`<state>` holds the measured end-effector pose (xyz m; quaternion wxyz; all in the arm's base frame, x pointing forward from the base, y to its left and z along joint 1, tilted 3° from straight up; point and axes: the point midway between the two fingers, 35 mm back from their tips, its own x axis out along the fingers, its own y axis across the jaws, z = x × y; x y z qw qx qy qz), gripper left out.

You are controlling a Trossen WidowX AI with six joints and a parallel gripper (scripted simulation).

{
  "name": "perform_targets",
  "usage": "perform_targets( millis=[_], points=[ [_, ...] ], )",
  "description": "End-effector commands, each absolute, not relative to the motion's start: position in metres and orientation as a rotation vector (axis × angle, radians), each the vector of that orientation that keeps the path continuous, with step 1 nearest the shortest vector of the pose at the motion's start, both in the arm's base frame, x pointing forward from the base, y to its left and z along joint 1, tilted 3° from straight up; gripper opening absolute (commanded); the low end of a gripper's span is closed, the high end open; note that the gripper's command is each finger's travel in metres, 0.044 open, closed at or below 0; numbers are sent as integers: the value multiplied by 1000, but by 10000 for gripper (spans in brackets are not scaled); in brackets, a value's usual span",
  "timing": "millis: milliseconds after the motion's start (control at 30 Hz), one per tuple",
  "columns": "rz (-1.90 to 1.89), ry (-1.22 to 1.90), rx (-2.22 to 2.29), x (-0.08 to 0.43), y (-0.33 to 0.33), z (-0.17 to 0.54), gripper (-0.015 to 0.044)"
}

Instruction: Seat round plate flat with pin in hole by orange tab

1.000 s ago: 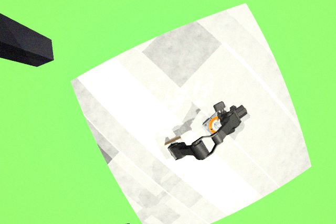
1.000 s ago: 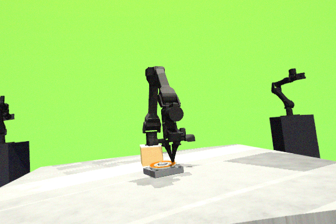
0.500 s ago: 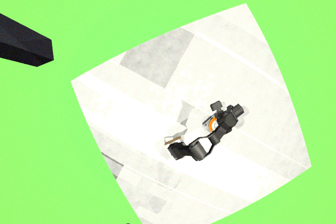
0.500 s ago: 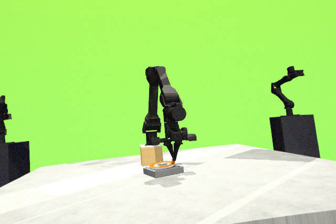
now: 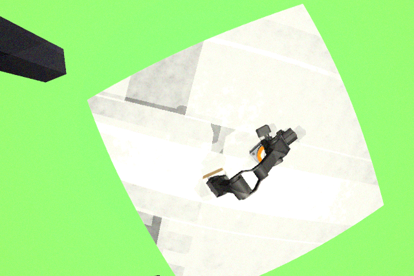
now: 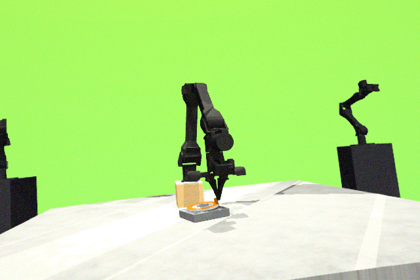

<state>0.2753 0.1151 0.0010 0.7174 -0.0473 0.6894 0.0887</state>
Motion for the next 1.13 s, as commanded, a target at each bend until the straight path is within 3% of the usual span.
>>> perform_targets(
  millis=[0, 533, 1100],
  points=[
    [193, 1530, -102, 270, 114, 0, 0],
    [193, 1531, -102, 264, 109, 46, 0],
    [190, 1532, -101, 265, 110, 38, 0]
  ],
)
